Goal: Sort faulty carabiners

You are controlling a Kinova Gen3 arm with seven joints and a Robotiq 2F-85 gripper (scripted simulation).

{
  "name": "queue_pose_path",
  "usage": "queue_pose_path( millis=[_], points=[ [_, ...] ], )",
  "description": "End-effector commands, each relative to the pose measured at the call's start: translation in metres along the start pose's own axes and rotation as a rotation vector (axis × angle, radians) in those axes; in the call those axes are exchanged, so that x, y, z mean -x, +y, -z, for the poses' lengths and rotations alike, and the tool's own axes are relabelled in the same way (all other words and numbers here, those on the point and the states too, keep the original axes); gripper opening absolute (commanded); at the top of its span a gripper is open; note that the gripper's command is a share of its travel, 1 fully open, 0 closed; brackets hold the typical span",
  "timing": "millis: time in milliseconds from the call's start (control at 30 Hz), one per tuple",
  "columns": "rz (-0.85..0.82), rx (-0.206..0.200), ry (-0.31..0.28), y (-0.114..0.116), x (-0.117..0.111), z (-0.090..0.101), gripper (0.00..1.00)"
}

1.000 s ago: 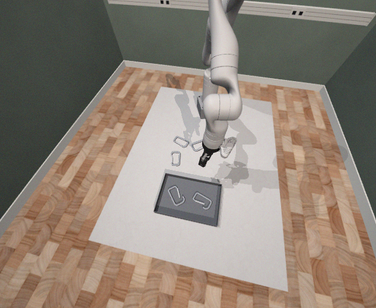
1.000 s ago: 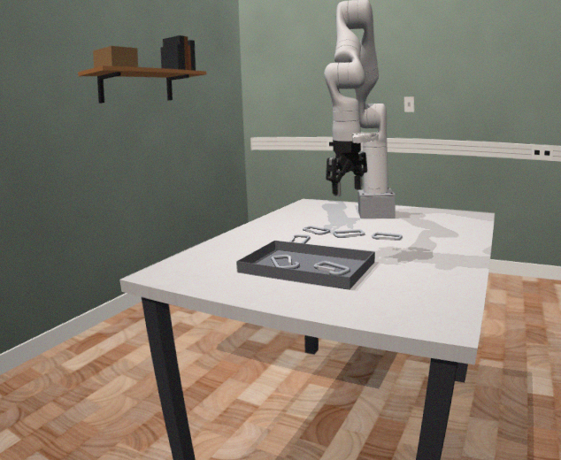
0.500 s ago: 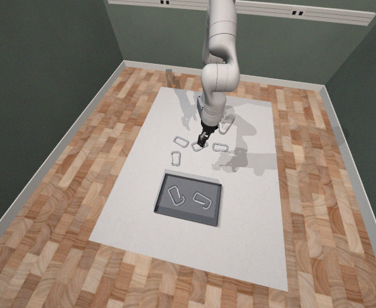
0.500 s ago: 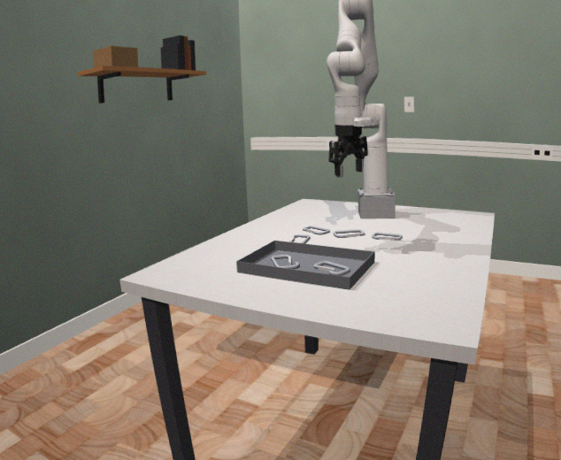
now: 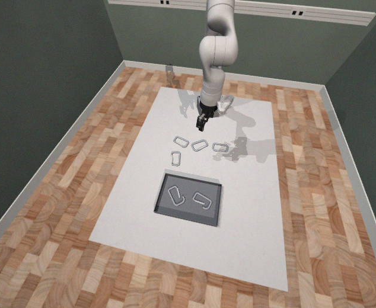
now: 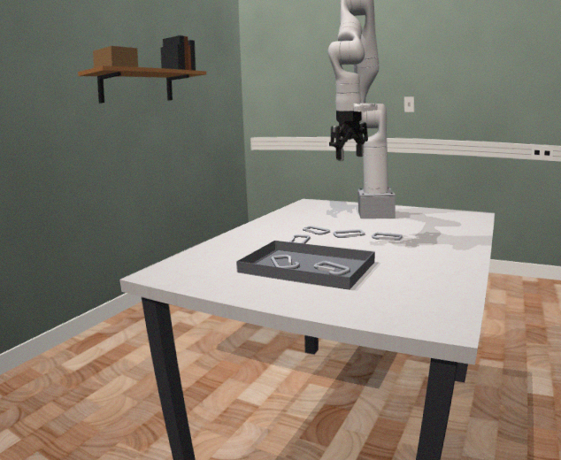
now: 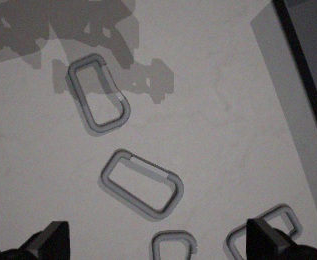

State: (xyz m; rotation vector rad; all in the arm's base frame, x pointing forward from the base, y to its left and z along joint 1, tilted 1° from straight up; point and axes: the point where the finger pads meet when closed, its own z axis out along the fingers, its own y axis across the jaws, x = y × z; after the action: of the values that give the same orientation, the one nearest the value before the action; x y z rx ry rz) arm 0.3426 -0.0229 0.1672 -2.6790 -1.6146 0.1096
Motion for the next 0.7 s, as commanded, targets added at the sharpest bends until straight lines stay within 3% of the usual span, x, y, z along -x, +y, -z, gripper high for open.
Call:
queue_pose_path(
  millis=[0, 367, 400, 667],
  points=[
    [-0.001, 0.021, 0.011, -0.0316, 0.0286, 0.0358, 1.0],
    [-0.001, 0.021, 0.011, -0.0316, 0.0286, 0.0358, 1.0],
    [0.019, 0.06, 0.027, -0.0372, 0.0335, 0.0403, 1.0],
    [0.019, 0.06, 0.027, -0.0372, 0.0335, 0.0403, 1.0]
  ],
)
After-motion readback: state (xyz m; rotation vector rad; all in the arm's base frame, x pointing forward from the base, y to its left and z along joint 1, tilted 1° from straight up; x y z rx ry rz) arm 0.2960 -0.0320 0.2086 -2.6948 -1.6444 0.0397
